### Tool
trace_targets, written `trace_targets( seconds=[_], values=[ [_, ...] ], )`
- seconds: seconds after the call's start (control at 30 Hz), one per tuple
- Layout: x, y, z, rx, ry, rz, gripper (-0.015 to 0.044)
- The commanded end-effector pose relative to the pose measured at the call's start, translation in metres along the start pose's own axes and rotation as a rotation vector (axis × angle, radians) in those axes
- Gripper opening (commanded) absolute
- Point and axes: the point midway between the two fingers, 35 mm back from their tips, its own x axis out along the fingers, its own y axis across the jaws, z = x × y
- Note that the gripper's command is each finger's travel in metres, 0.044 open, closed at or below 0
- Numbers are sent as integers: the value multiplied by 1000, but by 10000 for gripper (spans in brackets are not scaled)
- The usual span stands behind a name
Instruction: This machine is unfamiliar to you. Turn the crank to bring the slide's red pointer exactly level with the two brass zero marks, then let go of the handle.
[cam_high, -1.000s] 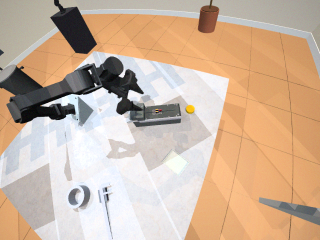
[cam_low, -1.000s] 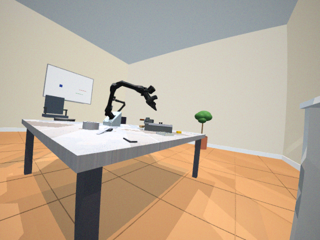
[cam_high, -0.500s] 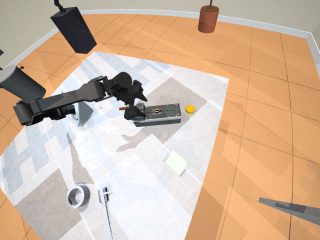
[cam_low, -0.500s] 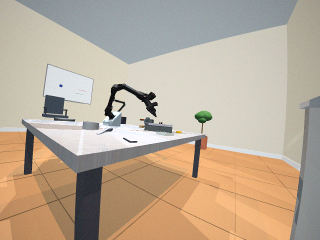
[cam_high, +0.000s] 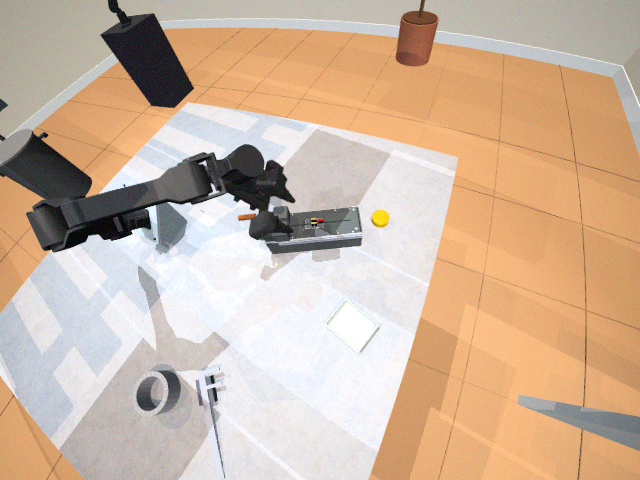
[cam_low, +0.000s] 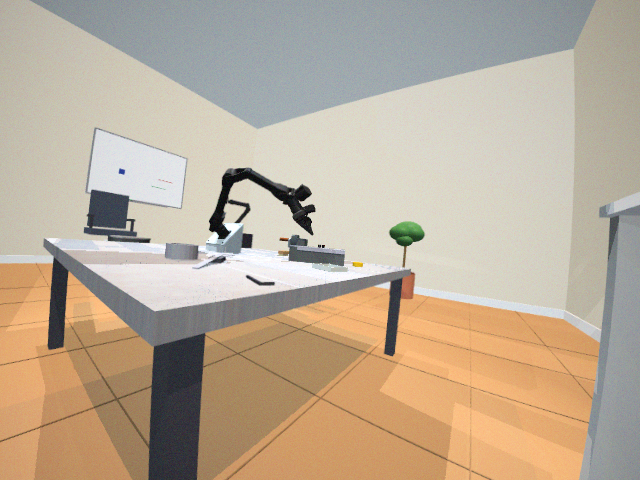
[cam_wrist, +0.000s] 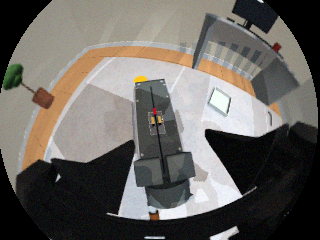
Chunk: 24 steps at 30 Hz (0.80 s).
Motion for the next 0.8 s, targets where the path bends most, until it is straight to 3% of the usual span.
trace_targets(
  seconds=[0.0, 0.4, 0.77],
  values=[
    [2, 3, -3, -11, 4, 7, 440],
    [-43, -4, 32, -1, 0, 3, 440],
    [-67, 4, 12, 7, -40, 27, 440]
  ],
)
